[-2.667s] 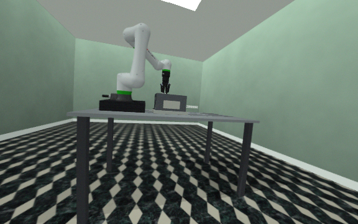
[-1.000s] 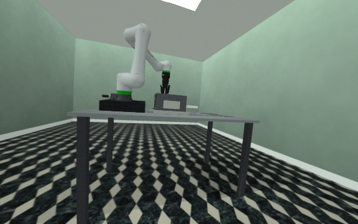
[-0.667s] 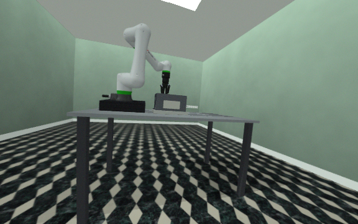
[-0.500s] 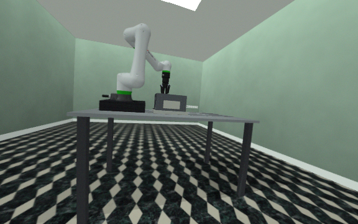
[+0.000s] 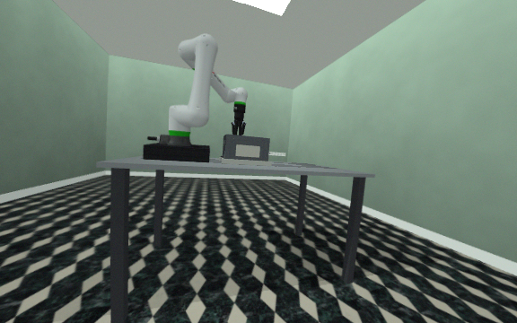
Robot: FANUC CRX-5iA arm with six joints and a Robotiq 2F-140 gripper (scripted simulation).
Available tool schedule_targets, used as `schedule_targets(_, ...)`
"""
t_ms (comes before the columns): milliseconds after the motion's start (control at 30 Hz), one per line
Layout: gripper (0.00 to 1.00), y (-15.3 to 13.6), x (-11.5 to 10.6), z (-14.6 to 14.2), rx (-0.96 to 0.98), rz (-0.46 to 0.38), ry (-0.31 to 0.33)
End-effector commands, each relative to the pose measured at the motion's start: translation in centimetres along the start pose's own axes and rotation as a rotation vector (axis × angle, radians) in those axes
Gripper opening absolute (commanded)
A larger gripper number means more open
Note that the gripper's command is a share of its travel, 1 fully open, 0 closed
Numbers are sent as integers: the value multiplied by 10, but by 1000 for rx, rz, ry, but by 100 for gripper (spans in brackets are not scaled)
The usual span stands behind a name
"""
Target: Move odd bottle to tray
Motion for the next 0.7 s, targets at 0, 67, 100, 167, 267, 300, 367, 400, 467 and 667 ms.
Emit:
schedule_targets(0,10,0,-1,0,0,2,0)
schedule_targets(67,100,0,-1,0,0,2,0)
schedule_targets(100,100,0,-1,0,0,2,0)
schedule_targets(167,100,0,-1,0,0,2,0)
schedule_targets(267,100,0,-1,0,0,2,0)
schedule_targets(300,100,0,-1,0,0,2,0)
schedule_targets(367,100,0,-1,0,0,2,0)
schedule_targets(400,100,0,-1,0,0,2,0)
schedule_targets(467,100,0,-1,0,0,2,0)
schedule_targets(667,100,0,-1,0,0,2,0)
Point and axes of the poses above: the point where the finger pads meet when closed, its own x axis out along the fingers, its own z axis across the jaws, y = z × x, the point moved 9 cm from there along -x, back along the fingers, and after that the axes turned 15 degrees about x, right-handed, at the moved point
